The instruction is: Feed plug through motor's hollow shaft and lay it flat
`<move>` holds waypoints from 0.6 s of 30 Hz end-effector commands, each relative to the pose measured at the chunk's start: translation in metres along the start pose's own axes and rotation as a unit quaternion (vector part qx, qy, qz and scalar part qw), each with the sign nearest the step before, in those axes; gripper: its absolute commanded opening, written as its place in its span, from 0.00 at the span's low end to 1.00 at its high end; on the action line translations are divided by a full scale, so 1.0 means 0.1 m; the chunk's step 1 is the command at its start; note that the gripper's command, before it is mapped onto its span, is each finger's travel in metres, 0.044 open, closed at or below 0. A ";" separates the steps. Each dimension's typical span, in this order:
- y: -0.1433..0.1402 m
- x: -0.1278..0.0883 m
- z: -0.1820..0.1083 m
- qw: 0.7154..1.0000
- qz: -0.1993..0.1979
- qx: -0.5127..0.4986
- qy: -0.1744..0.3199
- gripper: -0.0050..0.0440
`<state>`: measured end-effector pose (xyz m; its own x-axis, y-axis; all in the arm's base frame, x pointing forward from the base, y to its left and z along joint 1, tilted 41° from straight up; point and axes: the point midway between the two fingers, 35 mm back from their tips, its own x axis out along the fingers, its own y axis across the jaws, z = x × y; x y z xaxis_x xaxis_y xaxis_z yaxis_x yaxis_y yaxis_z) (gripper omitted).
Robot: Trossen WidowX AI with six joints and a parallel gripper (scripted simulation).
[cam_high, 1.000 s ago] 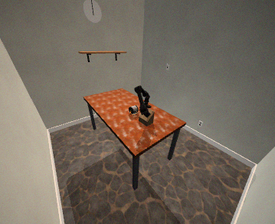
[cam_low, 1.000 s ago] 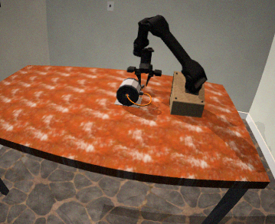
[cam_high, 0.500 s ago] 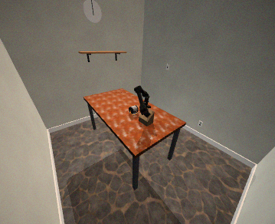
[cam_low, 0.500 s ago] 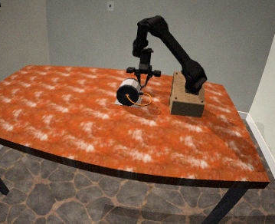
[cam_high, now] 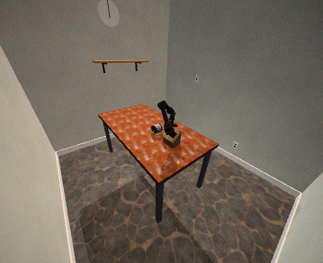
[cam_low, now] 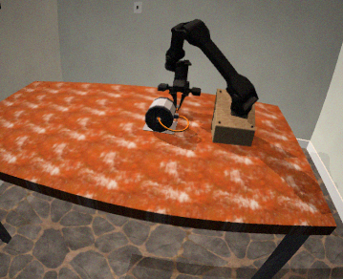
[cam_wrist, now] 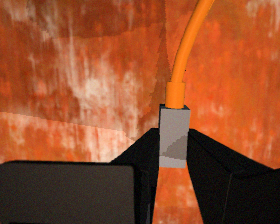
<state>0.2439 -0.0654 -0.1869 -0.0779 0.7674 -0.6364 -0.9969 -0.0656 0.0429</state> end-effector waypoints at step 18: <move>0.31 -0.04 -0.25 1.000 0.001 0.002 -0.003 0.10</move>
<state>0.2206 -0.0863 -0.1976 -0.0704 0.7664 -0.6385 -0.9975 -0.0597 0.0383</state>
